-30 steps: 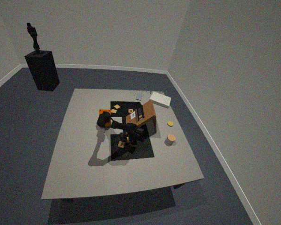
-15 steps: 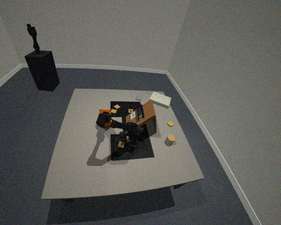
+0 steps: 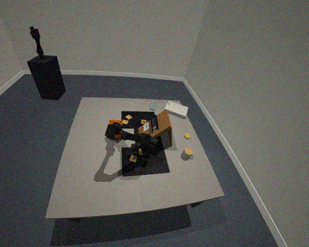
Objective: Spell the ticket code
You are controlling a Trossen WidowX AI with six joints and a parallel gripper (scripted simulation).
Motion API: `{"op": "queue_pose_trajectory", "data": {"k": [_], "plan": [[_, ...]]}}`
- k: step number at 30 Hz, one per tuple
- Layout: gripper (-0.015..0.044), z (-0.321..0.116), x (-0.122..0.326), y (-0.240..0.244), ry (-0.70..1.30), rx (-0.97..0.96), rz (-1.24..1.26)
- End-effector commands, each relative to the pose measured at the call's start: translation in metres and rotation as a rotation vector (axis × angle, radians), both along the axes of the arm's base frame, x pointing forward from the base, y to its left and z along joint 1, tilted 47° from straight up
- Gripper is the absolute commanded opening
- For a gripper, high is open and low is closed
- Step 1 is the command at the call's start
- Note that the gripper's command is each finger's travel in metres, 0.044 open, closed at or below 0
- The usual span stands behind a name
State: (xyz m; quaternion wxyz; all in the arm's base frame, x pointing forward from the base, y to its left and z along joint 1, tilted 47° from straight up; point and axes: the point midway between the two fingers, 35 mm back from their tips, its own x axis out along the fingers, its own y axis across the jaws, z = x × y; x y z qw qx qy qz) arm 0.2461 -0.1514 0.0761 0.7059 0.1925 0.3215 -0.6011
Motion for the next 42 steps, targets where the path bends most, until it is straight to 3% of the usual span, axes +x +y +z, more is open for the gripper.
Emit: {"op": "queue_pose_trajectory", "data": {"k": [1,20,42], "plan": [[0.0,0.003,0.001,0.002,-0.008,-0.003,-0.003],[0.0,0.009,0.003,0.013,-0.142,0.097,-0.034],[0.0,0.094,0.09,0.108,-0.573,0.276,0.174]]}}
